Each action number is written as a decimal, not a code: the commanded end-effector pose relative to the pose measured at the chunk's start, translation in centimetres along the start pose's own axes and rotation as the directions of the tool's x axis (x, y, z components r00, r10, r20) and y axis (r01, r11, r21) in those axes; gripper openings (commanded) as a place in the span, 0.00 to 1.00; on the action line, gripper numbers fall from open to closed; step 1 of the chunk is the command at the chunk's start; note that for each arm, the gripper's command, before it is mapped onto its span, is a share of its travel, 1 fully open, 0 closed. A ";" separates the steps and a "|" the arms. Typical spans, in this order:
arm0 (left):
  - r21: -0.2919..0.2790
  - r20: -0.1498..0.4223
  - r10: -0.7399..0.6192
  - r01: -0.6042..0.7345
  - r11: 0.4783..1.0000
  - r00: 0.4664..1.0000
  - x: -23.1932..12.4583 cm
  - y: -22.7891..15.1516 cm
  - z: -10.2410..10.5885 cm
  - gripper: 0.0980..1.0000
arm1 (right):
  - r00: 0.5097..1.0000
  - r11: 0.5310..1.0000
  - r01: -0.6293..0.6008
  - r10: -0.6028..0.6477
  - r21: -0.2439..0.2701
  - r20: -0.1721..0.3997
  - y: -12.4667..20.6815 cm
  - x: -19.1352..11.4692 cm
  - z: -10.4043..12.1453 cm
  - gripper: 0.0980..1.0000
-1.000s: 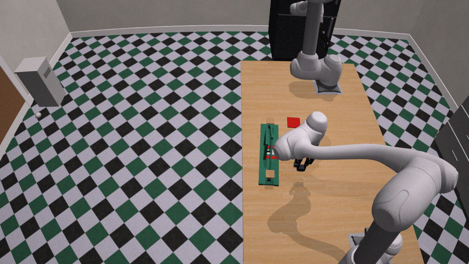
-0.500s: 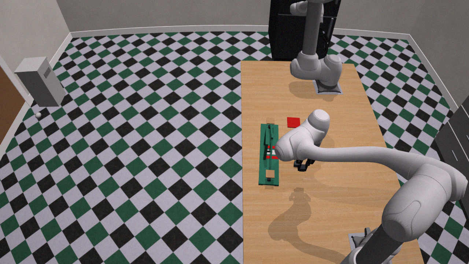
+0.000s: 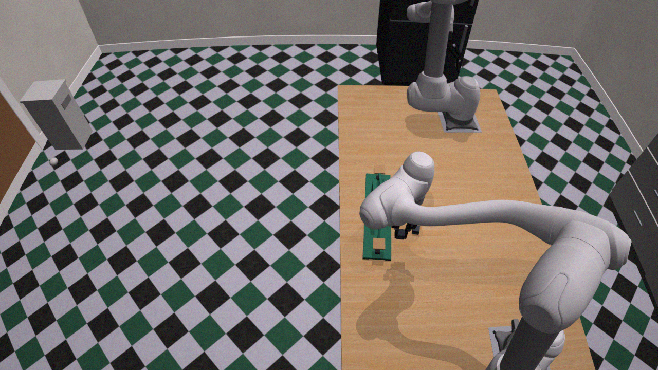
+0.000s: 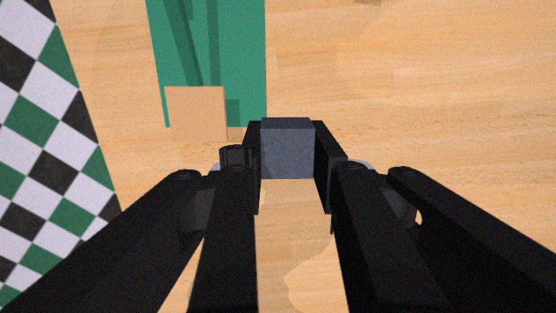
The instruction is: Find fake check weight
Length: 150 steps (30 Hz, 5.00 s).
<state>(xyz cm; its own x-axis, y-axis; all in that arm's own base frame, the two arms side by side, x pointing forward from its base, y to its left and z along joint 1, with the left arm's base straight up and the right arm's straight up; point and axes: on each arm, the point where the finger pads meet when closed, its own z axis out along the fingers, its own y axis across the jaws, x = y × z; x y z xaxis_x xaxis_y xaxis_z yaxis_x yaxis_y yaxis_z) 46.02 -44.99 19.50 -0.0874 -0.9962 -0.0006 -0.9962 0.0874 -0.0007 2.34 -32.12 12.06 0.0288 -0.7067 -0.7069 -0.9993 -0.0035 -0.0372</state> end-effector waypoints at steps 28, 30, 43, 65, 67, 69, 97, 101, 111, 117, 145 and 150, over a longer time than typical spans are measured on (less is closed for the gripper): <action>-0.001 -0.001 0.001 -0.001 1.000 1.000 0.2 -7.7 -0.1 0.16 | 1.000 1.000 0.000 0.000 0.000 -0.001 0.0 0.0 -0.1 1.00; -0.001 -0.001 0.001 -0.001 1.000 1.000 0.2 -7.7 -0.1 0.16 | 1.000 1.000 0.000 0.000 0.000 -0.001 0.0 0.0 -0.1 1.00; -0.001 -0.001 0.001 -0.001 1.000 1.000 0.2 -7.7 0.4 0.16 | 1.000 1.000 0.000 0.000 0.000 -0.001 0.0 0.0 -0.1 1.00; -0.001 -0.001 0.001 -0.001 1.000 1.000 0.2 -7.7 6.0 0.16 | 1.000 1.000 0.000 0.000 0.000 -0.001 0.0 0.0 -0.1 1.00; -0.001 -0.001 0.001 -0.001 1.000 1.000 0.2 -7.7 6.2 0.16 | 1.000 1.000 0.000 0.000 0.000 -0.001 0.0 0.0 -0.1 1.00; -0.001 -0.001 0.001 -0.001 1.000 1.000 0.2 -7.7 6.3 0.16 | 1.000 1.000 0.000 0.000 0.000 -0.001 0.0 0.0 -0.1 1.00; -0.001 -0.001 0.001 -0.001 1.000 1.000 0.2 -7.7 6.5 0.16 | 1.000 1.000 0.000 0.000 0.000 -0.001 0.0 0.0 -0.1 1.00; -0.001 -0.001 0.001 -0.001 1.000 1.000 0.2 -7.7 6.5 0.16 | 1.000 1.000 0.000 0.000 0.000 -0.001 0.0 0.0 -0.1 1.00; -0.001 -0.001 0.001 -0.001 1.000 1.000 0.2 -7.7 6.5 0.16 | 1.000 1.000 0.000 0.000 0.000 -0.001 0.0 0.0 -0.1 1.00; -0.001 -0.001 0.001 -0.001 1.000 1.000 0.2 -7.7 6.6 0.16 | 1.000 1.000 0.000 0.000 0.000 -0.001 0.0 0.0 -0.1 1.00; -0.001 -0.036 0.001 -0.001 1.000 0.999 0.3 -7.7 7.6 0.16 | 1.000 1.000 0.000 0.000 0.000 -0.001 0.0 0.0 -0.1 1.00; -0.001 -0.052 0.001 -0.001 1.000 0.999 0.4 -7.7 7.7 0.16 | 1.000 1.000 0.000 0.000 0.000 -0.001 0.0 0.0 -0.1 1.00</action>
<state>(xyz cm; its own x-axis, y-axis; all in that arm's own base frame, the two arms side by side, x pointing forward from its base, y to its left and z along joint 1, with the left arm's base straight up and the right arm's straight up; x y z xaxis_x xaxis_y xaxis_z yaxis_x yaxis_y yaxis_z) 53.63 -46.00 11.81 -0.0883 -0.9954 0.0383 -0.9961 0.0885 0.0015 2.34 -32.12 12.06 0.0288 -0.7067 -0.7069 -0.9993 -0.0035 -0.0372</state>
